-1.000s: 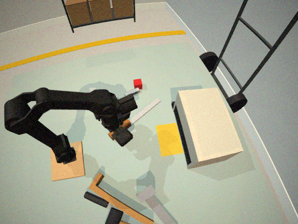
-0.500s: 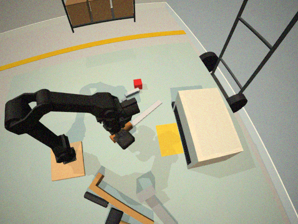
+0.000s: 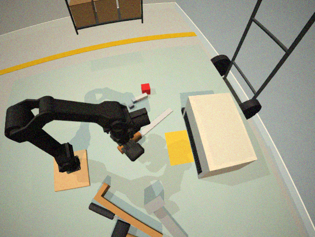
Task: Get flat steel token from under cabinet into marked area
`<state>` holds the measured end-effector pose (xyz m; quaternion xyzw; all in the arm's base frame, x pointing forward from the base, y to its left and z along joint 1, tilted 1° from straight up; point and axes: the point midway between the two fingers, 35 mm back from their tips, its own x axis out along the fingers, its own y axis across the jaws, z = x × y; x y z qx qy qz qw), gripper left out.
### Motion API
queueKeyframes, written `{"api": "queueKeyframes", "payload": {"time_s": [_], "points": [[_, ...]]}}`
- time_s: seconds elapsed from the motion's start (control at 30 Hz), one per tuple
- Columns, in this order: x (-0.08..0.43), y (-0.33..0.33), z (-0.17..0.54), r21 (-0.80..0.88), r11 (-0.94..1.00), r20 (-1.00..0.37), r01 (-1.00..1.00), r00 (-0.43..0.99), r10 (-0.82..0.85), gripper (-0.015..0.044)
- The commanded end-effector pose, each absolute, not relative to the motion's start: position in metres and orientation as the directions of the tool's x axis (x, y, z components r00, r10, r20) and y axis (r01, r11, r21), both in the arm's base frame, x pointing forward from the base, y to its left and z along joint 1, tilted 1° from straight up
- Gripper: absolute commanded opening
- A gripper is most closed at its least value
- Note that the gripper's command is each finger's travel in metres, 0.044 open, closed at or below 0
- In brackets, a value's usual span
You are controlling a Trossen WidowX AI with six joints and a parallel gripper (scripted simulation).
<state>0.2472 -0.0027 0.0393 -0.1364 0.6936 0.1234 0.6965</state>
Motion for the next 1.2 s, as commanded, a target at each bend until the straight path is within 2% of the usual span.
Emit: {"api": "queueKeyframes", "payload": {"time_s": [0.0,1.17], "points": [[0.249,-0.007,0.041,-0.021,0.932,-1.000,-0.361,0.013,-0.017,0.0000],[0.252,-0.042,0.041,-0.023,0.932,-1.000,-0.361,0.013,-0.020,0.0000]]}}
